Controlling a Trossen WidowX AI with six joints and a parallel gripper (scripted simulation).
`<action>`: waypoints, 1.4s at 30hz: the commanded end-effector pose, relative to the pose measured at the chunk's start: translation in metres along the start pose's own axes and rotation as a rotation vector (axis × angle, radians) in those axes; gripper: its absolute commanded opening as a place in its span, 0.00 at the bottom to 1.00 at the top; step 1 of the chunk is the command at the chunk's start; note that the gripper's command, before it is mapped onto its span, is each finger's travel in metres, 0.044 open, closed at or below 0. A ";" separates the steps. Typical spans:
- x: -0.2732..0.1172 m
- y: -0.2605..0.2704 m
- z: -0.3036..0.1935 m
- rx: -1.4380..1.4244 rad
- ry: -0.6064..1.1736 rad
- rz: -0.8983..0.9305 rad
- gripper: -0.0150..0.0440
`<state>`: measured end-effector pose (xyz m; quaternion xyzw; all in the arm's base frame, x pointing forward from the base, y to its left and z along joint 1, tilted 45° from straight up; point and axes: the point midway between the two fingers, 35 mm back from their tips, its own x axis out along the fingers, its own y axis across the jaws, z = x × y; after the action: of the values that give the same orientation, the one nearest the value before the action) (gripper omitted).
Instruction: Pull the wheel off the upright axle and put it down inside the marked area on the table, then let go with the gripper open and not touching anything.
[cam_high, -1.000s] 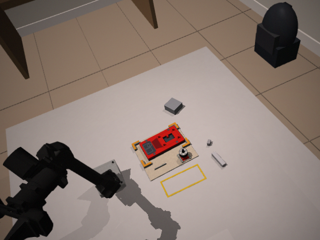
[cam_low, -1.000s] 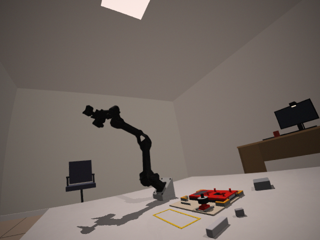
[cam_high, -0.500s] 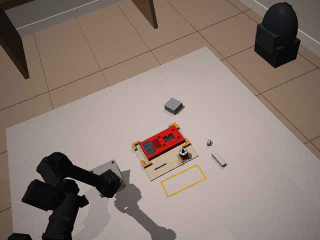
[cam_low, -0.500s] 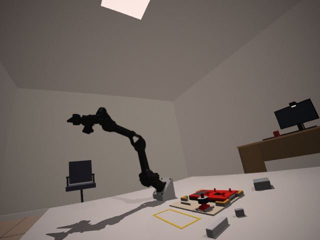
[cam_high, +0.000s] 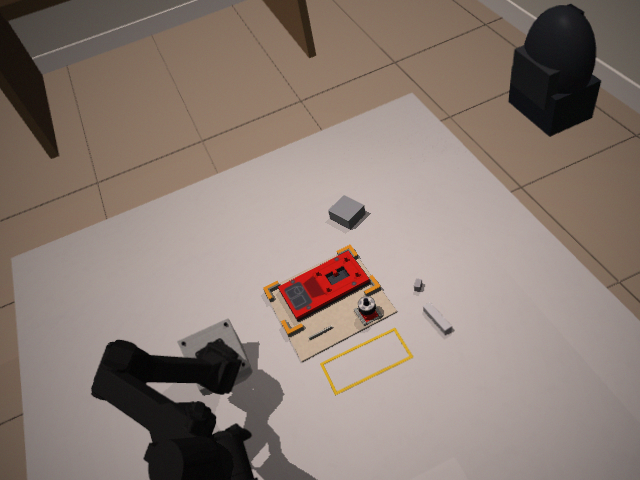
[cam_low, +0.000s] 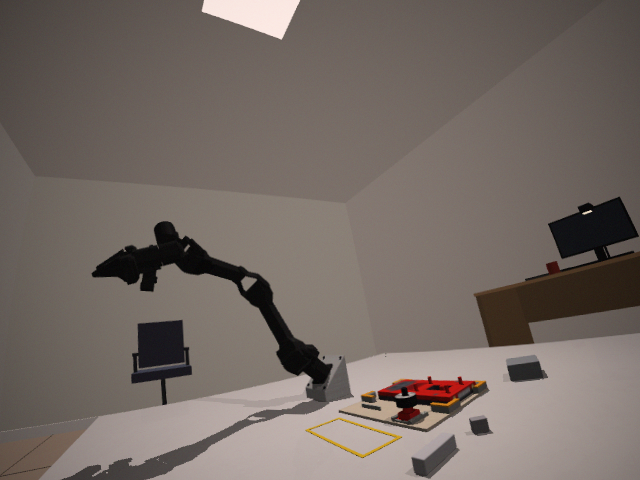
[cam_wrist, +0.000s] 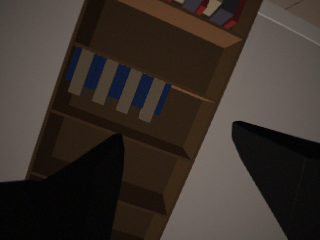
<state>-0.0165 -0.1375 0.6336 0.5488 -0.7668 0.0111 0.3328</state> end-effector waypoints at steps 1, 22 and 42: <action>0.011 -0.043 0.002 -0.069 -0.008 -0.112 0.76; -0.059 -0.338 0.028 -0.586 0.037 -0.909 0.76; -0.312 -0.492 0.106 -1.401 0.270 -1.581 0.76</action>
<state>0.3958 -0.1388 0.2589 0.6161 -0.0511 -0.5544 0.5572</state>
